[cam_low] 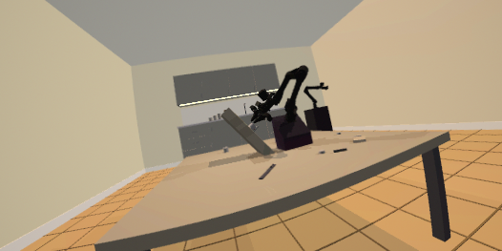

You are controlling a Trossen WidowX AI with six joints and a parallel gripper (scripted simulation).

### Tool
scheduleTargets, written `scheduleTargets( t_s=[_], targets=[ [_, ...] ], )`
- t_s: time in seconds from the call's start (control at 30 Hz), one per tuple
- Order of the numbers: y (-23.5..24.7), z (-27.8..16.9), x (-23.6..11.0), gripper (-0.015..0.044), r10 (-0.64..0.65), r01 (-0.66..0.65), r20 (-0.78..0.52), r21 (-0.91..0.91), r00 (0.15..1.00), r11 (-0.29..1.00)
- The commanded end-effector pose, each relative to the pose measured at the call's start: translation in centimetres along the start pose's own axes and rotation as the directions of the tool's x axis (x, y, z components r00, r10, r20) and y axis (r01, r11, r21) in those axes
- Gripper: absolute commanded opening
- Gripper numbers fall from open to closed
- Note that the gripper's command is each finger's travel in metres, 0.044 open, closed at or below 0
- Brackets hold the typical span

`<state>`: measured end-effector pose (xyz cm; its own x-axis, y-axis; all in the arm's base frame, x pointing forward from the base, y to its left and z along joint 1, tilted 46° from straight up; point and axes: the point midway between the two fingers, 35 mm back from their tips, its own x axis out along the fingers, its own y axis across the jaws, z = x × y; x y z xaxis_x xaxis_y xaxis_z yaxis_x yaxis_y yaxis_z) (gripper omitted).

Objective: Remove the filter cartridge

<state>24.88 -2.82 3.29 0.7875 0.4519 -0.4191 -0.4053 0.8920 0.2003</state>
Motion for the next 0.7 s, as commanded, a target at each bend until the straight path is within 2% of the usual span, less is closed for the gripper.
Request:
scheduleTargets(
  t_s=[0.0, 0.13, 0.23, 0.33, 0.53, 0.63, 0.67],
  targets=[
    [-2.3, 2.5, -0.2, 0.0115, -0.007, 0.007, 0.006, -0.013, 1.000, 1.000],
    [-4.4, 5.6, -1.0, 0.0115, -0.008, 0.008, 0.007, -0.014, 1.000, 1.000],
    [-4.5, 5.7, -1.0, 0.0115, -0.008, 0.008, 0.007, -0.014, 1.000, 1.000],
    [-5.3, 6.5, -1.7, 0.0194, -0.009, 0.009, 0.003, -0.014, 1.000, 1.000],
    [-7.9, 9.6, -5.2, 0.0351, -0.012, 0.012, 0.004, -0.013, 1.000, 1.000],
    [-8.0, 9.7, -5.4, 0.0430, -0.012, 0.012, 0.004, -0.013, 1.000, 1.000],
    [-8.0, 9.7, -5.4, 0.0440, -0.012, 0.012, 0.004, -0.013, 1.000, 1.000]
  ],
)
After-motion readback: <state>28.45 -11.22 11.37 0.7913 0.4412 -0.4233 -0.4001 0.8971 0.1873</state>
